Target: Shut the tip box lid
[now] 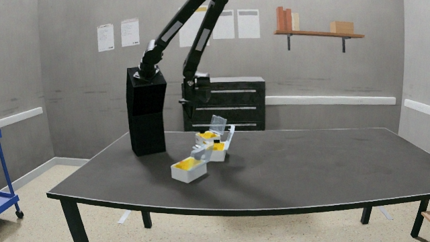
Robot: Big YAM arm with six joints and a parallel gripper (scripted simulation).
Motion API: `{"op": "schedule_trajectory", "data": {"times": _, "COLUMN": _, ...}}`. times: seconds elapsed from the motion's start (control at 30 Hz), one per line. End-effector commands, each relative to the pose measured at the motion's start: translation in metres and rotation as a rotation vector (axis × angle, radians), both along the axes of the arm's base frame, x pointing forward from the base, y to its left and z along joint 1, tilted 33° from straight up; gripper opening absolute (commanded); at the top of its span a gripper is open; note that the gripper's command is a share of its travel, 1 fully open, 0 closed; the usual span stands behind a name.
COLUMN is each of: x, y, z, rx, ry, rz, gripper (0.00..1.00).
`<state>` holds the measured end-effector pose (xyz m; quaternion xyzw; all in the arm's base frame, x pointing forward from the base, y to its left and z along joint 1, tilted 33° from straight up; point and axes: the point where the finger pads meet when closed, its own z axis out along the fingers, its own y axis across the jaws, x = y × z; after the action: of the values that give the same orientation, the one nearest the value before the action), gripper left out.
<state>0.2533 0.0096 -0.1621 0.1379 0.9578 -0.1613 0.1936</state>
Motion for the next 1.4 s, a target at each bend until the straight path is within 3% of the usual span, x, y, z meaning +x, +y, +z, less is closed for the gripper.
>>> {"op": "schedule_trajectory", "data": {"times": 0.0, "x": -0.001, "y": 0.006, "z": -0.003, "rx": -0.065, "ry": 0.039, "rz": 0.142, "gripper": 0.00}}
{"op": "schedule_trajectory", "data": {"times": 0.13, "x": -0.006, "y": 0.004, "z": -0.003, "rx": -0.144, "ry": 0.069, "rz": 0.242, "gripper": 0.00}}
{"op": "schedule_trajectory", "data": {"times": 0.47, "x": -0.001, "y": -0.001, "z": 0.001, "rx": -0.135, "ry": 0.054, "rz": 0.213, "gripper": 0.00}}
{"op": "schedule_trajectory", "data": {"times": 0.9, "x": 0.063, "y": -0.005, "z": 0.031, "rx": -0.281, "ry": 0.219, "rz": 0.584, "gripper": 0.00}}
{"op": "schedule_trajectory", "data": {"times": 1.0, "x": 0.064, "y": -0.007, "z": 0.030, "rx": -0.292, "ry": 0.245, "rz": 0.614, "gripper": 0.00}}
{"op": "schedule_trajectory", "data": {"times": 1.37, "x": 0.117, "y": -0.011, "z": 0.058, "rx": -0.417, "ry": 0.373, "rz": 0.926, "gripper": 0.00}}
